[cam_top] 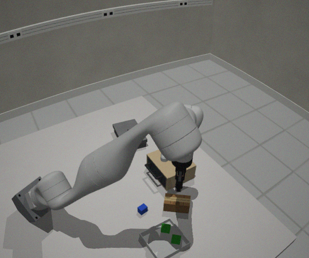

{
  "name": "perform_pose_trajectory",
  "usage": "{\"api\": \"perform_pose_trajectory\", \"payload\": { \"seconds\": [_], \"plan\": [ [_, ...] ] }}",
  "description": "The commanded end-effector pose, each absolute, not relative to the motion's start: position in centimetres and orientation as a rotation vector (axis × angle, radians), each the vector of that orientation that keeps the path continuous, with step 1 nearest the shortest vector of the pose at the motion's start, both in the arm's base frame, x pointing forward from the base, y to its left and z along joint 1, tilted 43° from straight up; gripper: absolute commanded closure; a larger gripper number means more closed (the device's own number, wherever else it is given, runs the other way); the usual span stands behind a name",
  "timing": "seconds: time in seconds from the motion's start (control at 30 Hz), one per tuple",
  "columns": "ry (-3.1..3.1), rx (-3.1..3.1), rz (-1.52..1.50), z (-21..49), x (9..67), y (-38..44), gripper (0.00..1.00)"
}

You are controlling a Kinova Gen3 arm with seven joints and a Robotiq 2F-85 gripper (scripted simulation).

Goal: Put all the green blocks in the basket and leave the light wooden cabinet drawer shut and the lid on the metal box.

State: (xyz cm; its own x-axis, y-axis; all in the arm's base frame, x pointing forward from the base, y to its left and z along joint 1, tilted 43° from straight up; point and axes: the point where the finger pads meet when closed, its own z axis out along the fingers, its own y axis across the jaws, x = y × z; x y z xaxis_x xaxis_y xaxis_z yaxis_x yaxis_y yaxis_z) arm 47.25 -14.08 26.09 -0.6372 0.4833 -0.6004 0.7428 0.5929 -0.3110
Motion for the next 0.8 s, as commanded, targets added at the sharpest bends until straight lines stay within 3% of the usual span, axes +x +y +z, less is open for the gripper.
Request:
{"api": "perform_pose_trajectory", "payload": {
  "seconds": [0.0, 0.77],
  "plan": [
    [2.36, 0.98, -0.771, 25.3, 47.4, -15.1, 0.07],
    [2.357, 0.988, -0.77, 20.9, 48.6, -19.1, 0.07]
  ]
}}
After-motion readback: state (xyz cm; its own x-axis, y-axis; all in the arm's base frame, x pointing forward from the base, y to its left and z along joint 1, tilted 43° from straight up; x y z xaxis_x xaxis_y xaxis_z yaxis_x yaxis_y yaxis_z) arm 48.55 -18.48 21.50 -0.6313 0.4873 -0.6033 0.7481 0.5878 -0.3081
